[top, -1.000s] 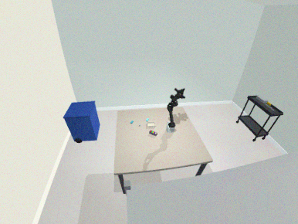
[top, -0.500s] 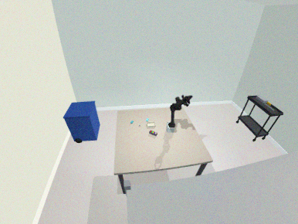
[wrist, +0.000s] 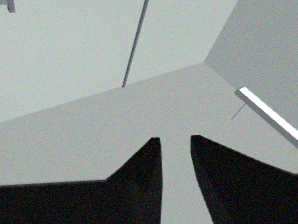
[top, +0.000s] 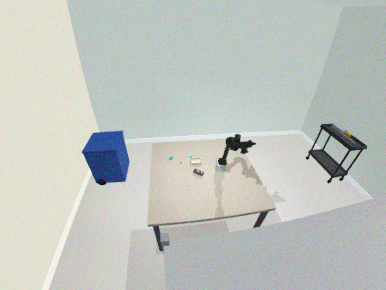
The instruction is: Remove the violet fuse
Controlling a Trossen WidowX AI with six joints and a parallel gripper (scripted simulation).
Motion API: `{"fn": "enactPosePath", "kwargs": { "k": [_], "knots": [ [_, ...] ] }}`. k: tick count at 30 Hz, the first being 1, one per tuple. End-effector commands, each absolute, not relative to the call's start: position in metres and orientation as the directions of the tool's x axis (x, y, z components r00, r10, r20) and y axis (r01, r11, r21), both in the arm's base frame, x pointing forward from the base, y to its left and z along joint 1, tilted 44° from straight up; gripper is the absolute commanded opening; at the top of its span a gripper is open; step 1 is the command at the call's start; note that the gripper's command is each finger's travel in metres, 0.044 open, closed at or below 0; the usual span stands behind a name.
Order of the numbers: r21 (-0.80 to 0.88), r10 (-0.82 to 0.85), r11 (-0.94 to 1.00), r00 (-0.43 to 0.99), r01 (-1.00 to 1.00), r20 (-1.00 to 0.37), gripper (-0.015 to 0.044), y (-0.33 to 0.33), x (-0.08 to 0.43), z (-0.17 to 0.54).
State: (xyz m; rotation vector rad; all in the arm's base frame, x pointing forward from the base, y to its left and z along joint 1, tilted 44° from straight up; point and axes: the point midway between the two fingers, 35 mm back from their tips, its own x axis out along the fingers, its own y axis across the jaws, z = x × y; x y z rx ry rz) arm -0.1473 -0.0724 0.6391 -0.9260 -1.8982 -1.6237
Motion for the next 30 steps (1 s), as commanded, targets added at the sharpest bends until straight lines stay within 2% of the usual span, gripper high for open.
{"fn": "enactPosePath", "kwargs": {
  "k": [1, 10, 18, 24, 30],
  "knots": [
    [0.575, 0.313, 0.154, -0.591, 0.804, 0.743, 0.0074, -0.021, -0.127, 0.645],
    [0.213, 0.627, 0.276, -0.343, 0.937, 0.699, 0.0074, 0.101, -0.046, 0.635],
    [-0.157, 0.804, 0.209, -0.078, 0.965, 0.590, 0.0074, 0.173, 0.047, 0.600],
    [-0.470, 0.885, 0.099, 0.138, 0.877, 0.444, 0.0074, 0.207, 0.129, 0.552],
    [-0.756, 0.908, -0.040, 0.340, 0.653, 0.246, 0.0074, 0.218, 0.211, 0.485]
  ]
}}
